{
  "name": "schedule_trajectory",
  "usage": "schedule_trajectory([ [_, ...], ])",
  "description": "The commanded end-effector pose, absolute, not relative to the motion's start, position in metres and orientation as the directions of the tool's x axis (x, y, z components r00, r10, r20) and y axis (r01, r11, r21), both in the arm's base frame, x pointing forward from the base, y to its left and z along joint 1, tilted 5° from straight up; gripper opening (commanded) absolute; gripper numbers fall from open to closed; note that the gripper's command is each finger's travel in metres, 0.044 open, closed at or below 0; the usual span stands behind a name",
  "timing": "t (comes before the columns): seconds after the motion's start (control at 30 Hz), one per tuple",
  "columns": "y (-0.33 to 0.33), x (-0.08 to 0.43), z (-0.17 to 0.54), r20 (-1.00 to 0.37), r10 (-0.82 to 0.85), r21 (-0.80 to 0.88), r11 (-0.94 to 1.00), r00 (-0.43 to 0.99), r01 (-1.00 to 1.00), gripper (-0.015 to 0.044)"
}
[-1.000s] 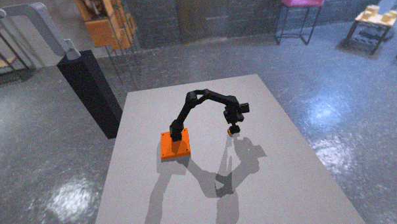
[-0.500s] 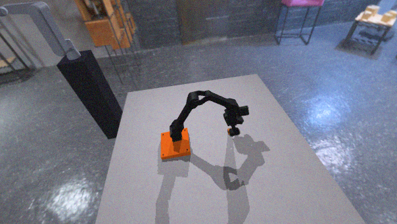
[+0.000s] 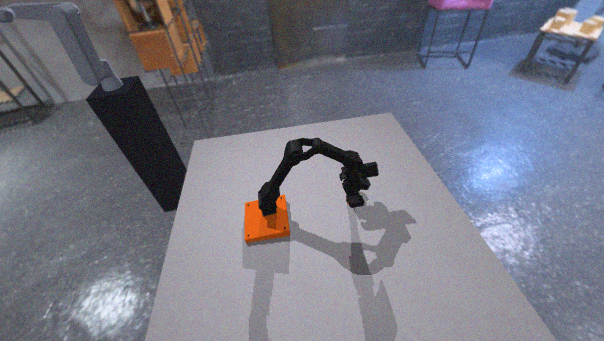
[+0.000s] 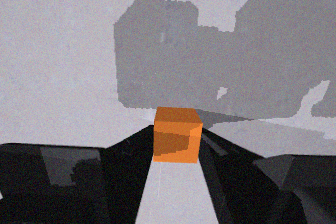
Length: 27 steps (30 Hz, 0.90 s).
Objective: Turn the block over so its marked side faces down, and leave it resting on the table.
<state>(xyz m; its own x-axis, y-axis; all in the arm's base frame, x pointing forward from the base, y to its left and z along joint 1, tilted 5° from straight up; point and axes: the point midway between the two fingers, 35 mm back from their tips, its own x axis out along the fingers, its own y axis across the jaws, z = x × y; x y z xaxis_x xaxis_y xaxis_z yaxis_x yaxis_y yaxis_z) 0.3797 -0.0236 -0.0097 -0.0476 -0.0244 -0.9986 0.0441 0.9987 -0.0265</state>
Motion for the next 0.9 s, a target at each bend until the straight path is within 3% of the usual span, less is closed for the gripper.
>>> schedule_trajectory([
  [0.0,-0.024,0.380,-0.010,-0.999,-0.027,-0.029,0.999,-0.047,0.044,0.0105],
  [0.43,-0.024,0.380,-0.009,-0.999,-0.027,-0.029,0.999,-0.047,0.044,0.0000],
  [0.87,-0.023,0.382,0.017,-1.000,-0.029,-0.029,0.999,0.003,0.044,0.0000],
])
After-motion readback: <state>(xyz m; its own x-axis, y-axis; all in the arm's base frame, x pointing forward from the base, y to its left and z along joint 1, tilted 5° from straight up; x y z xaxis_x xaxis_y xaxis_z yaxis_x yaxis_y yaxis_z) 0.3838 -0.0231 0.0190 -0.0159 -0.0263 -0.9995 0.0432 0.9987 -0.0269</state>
